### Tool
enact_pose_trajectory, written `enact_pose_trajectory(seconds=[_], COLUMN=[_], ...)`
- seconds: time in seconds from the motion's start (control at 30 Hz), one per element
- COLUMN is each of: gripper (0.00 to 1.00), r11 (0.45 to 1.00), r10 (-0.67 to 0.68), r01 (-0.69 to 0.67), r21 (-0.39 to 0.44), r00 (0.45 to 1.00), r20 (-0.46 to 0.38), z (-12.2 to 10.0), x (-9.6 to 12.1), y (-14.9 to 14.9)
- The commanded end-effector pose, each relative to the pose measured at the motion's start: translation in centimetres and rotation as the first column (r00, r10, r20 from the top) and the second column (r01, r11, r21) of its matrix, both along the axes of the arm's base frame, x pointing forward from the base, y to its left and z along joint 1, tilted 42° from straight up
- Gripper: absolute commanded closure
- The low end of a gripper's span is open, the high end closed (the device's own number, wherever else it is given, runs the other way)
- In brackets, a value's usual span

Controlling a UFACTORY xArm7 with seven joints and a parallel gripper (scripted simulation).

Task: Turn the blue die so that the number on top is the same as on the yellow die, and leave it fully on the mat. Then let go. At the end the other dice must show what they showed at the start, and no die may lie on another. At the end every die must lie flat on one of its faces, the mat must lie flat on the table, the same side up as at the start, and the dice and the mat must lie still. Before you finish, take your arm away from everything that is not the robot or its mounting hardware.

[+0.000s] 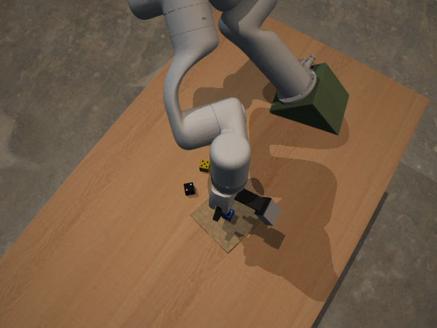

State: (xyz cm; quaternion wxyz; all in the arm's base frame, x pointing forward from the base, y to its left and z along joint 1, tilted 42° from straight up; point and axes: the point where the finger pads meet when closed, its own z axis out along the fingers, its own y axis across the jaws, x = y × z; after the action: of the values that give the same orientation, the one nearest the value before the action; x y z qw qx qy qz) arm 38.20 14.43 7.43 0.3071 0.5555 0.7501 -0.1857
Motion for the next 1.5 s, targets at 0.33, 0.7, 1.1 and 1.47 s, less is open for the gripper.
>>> enact_pose_trajectory(seconds=[0.33, 0.7, 1.1, 1.47], gripper=[0.58, 0.58, 0.58, 0.58], r11=[1.0, 1.0, 1.0, 1.0], r10=[0.003, 0.003, 0.003, 0.003], r01=[-0.003, -0.003, -0.003, -0.003], r21=[0.002, 0.002, 0.002, 0.002], r00=[1.0, 1.0, 1.0, 1.0], r20=[0.002, 0.002, 0.002, 0.002], z=[-0.4, -1.3, -2.7, -3.5], x=[0.2, 0.5, 1.0, 1.2], y=[-0.2, -0.9, -2.1, -2.7])
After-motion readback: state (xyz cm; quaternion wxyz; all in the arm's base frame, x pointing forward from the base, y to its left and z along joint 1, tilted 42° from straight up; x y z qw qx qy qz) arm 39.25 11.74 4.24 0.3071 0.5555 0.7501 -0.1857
